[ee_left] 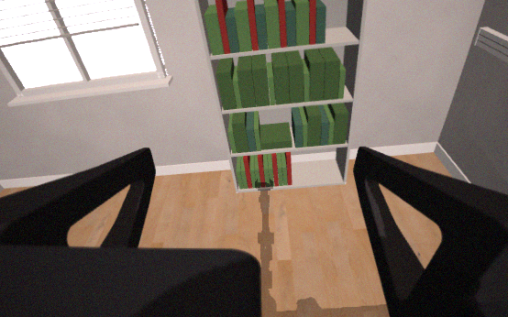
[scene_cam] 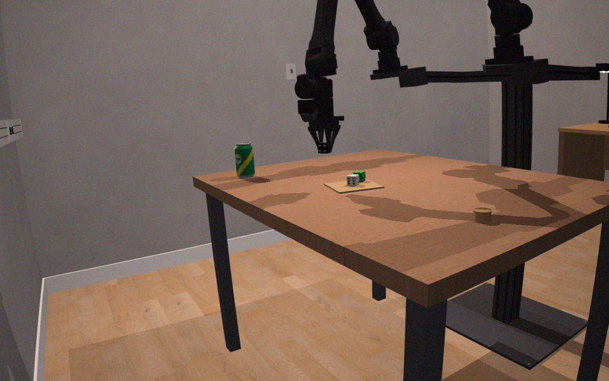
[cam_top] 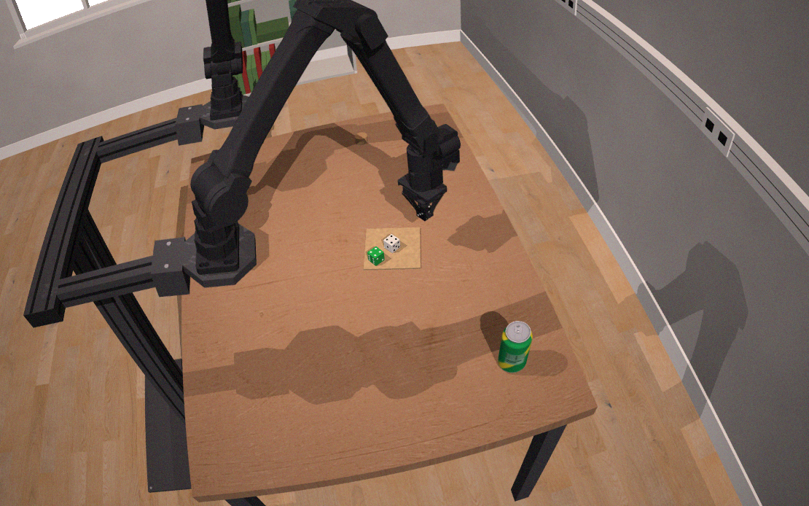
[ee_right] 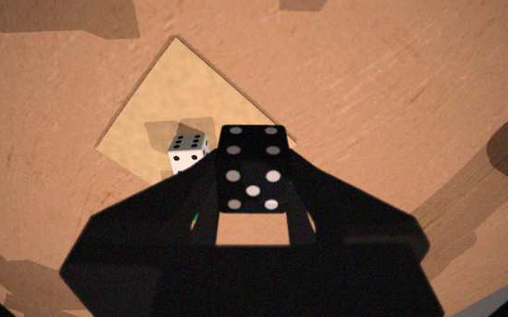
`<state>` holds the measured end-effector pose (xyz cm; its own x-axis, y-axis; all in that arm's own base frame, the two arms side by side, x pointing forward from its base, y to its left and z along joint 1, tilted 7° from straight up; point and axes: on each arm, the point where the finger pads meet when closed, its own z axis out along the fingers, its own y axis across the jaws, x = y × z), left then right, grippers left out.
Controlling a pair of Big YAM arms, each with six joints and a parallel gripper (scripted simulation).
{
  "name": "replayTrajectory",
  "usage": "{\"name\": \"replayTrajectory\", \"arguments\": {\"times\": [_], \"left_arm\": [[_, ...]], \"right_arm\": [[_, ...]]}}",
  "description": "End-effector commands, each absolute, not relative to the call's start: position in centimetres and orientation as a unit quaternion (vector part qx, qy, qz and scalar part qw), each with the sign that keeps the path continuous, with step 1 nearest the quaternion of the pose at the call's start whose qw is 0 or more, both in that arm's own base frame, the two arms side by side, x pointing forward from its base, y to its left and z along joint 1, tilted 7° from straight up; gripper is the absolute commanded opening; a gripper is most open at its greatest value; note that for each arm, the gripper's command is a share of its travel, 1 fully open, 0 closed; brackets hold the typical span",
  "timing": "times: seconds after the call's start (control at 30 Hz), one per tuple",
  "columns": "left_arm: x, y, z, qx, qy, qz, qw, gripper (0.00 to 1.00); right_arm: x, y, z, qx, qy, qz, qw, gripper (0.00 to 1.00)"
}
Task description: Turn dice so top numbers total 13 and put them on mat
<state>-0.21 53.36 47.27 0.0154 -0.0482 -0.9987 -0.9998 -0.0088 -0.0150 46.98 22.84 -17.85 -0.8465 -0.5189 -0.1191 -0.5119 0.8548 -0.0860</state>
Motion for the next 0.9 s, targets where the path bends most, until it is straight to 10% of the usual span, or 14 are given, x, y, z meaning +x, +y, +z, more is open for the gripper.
{"name": "replayTrajectory", "arguments": {"times": [0.0,0.87], "left_arm": [[-0.5,53.8,51.0,-0.498,0.493,0.507,0.502,1.0],[-0.5,53.8,51.0,-0.498,0.493,0.507,0.502,1.0]], "right_arm": [[43.8,27.2,-19.5,-0.289,0.956,-0.029,0.051,0.26],[44.7,28.1,-20.6,-0.295,0.953,-0.024,0.068,0.26]]}}
